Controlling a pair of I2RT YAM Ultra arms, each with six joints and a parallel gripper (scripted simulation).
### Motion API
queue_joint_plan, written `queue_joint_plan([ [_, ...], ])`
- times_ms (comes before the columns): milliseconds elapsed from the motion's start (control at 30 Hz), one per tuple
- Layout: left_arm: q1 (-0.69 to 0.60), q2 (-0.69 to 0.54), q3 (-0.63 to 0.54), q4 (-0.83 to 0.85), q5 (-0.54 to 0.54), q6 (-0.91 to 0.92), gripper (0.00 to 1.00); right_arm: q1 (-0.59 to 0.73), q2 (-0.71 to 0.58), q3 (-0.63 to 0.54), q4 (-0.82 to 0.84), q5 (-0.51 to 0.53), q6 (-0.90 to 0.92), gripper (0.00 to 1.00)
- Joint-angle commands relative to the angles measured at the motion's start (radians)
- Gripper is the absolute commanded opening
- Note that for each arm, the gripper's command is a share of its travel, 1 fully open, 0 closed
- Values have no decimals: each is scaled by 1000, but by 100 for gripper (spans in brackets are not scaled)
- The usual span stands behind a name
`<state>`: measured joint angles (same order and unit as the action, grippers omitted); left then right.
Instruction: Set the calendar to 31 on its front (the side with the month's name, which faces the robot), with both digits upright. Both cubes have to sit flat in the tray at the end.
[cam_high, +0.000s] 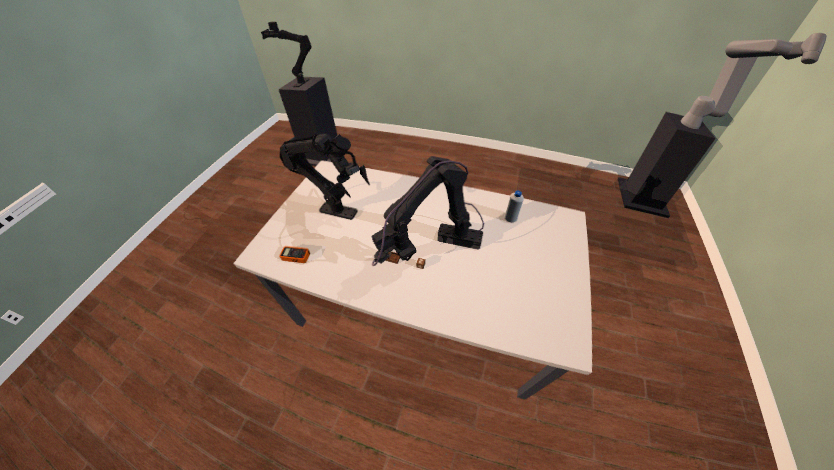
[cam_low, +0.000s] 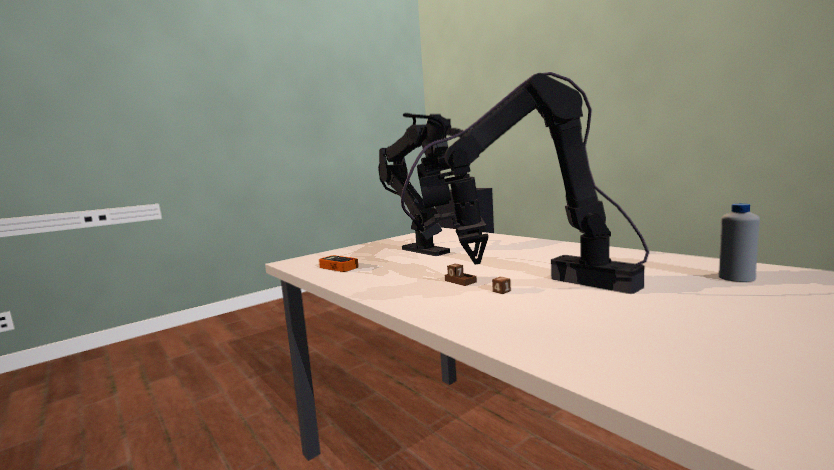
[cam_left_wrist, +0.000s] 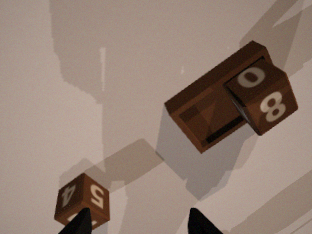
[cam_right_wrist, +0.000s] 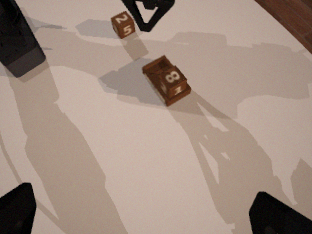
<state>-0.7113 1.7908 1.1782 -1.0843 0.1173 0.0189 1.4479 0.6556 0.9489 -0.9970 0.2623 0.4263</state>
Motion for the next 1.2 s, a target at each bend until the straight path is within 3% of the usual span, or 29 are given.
queue_joint_plan([
  [0,-24,7,39,38,-41,128,55,32,21,44,-42,73,56,100],
  [267,-173,43,69,102,-107,394,55,126,60,97,-117,178,142,100],
  [467,-278,87,99,147,-127,550,55,170,80,118,-122,198,161,100],
  [1167,-310,130,125,162,-117,579,55,175,82,120,-123,201,163,100],
])
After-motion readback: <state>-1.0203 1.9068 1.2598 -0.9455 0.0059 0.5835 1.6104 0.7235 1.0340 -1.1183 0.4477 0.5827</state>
